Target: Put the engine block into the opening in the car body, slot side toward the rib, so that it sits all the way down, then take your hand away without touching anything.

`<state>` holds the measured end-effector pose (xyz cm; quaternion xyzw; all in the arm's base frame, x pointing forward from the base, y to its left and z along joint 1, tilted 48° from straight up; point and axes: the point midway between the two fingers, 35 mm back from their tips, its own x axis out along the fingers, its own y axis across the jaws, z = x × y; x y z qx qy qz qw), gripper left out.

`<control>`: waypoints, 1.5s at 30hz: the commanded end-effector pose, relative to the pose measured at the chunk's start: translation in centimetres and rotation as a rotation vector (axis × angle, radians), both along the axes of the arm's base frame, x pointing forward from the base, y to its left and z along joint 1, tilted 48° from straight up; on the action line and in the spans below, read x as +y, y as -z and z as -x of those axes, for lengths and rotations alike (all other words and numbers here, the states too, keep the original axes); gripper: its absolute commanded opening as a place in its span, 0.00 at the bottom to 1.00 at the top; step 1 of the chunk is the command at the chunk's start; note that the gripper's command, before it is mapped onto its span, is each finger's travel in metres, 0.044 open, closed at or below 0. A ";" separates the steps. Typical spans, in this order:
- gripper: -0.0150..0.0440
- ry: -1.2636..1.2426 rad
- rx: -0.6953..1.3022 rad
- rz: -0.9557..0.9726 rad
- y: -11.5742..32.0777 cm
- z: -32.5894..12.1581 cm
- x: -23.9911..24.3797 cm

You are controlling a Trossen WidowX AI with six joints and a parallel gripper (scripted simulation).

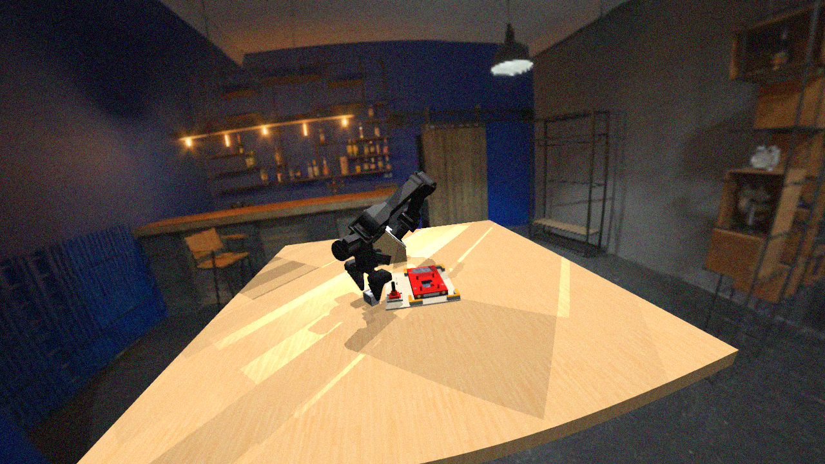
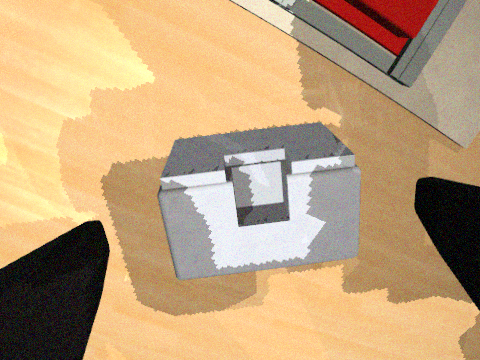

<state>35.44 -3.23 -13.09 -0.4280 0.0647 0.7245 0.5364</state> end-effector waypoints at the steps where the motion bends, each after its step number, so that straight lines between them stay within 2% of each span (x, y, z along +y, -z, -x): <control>1: 1.00 0.002 0.005 -0.007 0.5 0.2 0.7; 6: 1.00 0.002 0.005 -0.008 0.8 0.2 1.1; 14: 0.64 0.002 0.005 -0.008 0.8 0.2 1.1; 22: 0.55 0.002 0.005 -0.008 0.8 0.2 1.1; 29: 0.25 0.049 0.033 0.007 0.3 0.0 -0.1; 45: 0.25 0.031 0.022 0.009 -3.0 -0.7 -3.8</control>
